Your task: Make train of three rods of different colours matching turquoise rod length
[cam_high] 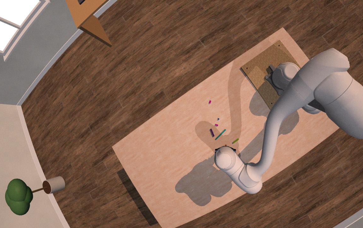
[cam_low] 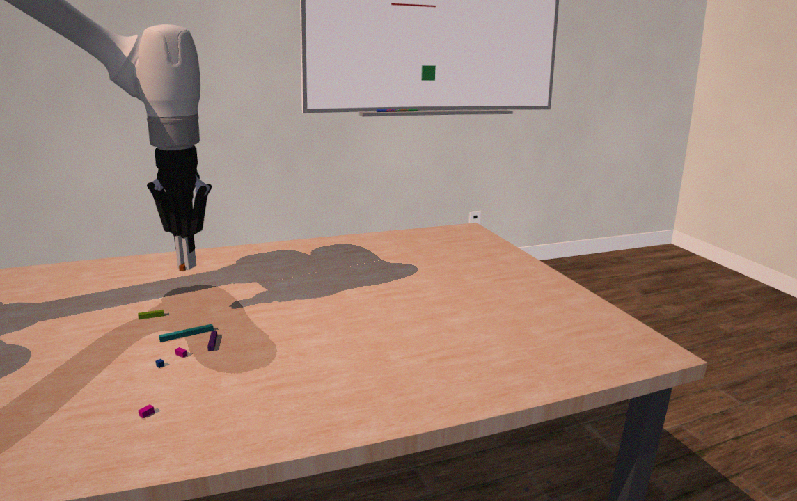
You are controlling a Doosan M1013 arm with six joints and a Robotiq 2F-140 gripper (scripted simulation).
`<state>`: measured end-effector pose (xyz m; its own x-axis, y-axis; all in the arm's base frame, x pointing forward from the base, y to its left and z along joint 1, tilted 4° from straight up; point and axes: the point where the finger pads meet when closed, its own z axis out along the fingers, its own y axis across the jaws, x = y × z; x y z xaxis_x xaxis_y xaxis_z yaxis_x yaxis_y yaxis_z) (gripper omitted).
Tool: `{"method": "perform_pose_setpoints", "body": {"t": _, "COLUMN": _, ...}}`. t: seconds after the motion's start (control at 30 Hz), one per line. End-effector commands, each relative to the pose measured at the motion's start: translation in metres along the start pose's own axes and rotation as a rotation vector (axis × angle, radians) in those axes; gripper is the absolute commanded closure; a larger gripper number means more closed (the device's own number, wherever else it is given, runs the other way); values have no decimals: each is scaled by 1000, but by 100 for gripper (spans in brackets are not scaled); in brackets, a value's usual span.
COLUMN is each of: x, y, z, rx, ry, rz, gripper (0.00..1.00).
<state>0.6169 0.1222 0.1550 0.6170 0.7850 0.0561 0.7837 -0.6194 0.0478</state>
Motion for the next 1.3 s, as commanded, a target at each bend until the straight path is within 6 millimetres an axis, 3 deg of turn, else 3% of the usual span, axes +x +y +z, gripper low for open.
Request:
{"method": "perform_pose_setpoints", "body": {"t": 0.0, "x": 0, "y": 0, "z": 0, "rx": 0, "ry": 0, "rz": 0, "gripper": 97}}
{"method": "perform_pose_setpoints", "body": {"t": 0.23, "x": -1, "y": 0, "z": 0, "rx": 0, "ry": 0, "rz": -4, "gripper": 97}}
{"method": "perform_pose_setpoints", "body": {"t": 0.33, "x": -10, "y": 7, "z": 0, "rx": 0, "ry": 0, "rz": -55, "gripper": 97}}
{"method": "perform_pose_setpoints", "body": {"t": 0.6, "x": -76, "y": 41, "z": 0, "rx": 1, "ry": -1, "rz": -390, "gripper": 97}}
{"method": "perform_pose_setpoints", "body": {"t": 0.67, "x": -76, "y": 41, "z": 0, "rx": 1, "ry": -1, "rz": -390, "gripper": 97}}
{"method": "perform_pose_setpoints", "body": {"t": 0.73, "x": -103, "y": 52, "z": 0, "rx": 1, "ry": -1, "rz": -523, "gripper": 97}}
{"method": "perform_pose_setpoints", "body": {"t": 1.17, "x": -196, "y": 79, "z": -1, "rx": 0, "ry": 0, "rz": -988, "gripper": 97}}
{"method": "perform_pose_setpoints", "body": {"t": 1.27, "x": -201, "y": 80, "z": -1, "rx": 0, "ry": 0, "rz": -1014, "gripper": 97}}
